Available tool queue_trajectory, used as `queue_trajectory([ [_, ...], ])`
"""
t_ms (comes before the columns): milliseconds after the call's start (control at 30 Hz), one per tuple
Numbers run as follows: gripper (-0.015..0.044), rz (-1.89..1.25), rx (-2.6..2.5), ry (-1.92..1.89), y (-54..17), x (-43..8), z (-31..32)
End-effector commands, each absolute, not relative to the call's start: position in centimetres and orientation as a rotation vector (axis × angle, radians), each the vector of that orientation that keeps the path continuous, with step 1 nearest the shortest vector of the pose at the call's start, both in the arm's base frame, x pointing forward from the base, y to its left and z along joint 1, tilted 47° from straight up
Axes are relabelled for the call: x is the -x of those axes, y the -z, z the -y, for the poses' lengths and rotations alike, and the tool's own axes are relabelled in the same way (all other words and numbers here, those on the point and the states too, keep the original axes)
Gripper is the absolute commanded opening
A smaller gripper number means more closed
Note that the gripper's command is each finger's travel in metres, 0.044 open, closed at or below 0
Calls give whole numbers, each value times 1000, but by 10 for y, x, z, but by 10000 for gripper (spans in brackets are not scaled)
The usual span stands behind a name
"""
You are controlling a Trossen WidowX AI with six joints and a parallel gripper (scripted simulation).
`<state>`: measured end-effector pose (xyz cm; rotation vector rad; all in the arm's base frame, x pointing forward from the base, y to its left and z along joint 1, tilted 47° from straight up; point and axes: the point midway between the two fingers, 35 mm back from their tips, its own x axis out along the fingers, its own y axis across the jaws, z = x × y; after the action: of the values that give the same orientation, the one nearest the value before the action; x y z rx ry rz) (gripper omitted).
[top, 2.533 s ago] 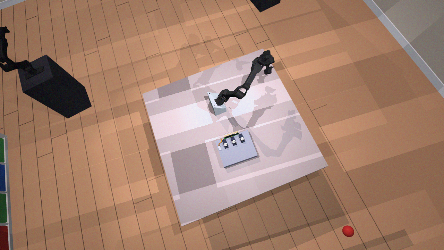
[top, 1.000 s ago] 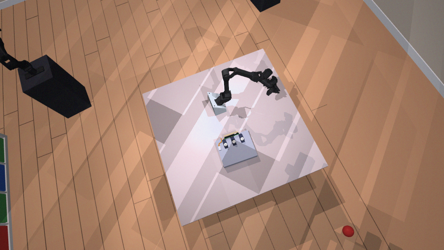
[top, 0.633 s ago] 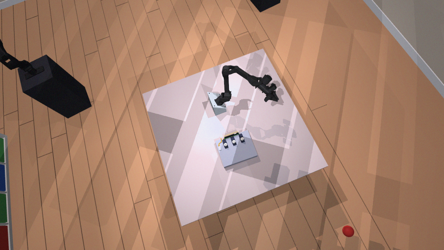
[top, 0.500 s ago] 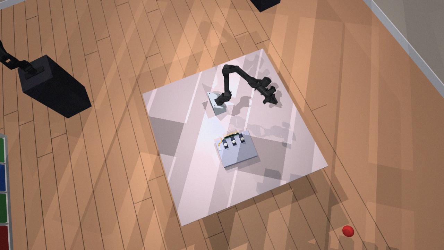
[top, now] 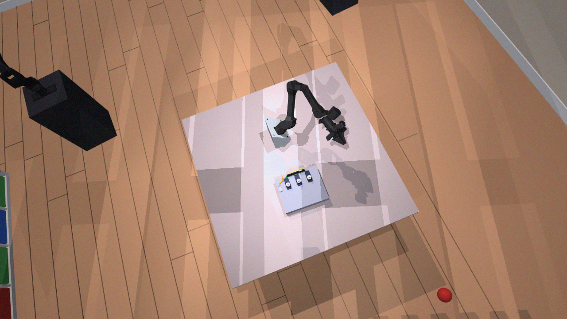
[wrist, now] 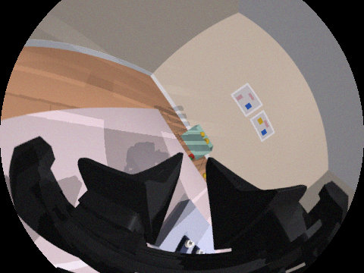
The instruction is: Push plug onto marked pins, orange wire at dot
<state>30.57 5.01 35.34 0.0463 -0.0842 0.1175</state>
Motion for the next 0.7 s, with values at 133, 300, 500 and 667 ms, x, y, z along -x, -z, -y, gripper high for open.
queue_trajectory([
  [133, 115, 35, 8, 0, -324, -320, 2],
  [300, 115, -119, 40, -3, -298, -347, 12],
  [500, 115, -325, 57, -17, -258, -377, 30],
  [667, 115, -495, 48, -37, -221, -396, 47],
])
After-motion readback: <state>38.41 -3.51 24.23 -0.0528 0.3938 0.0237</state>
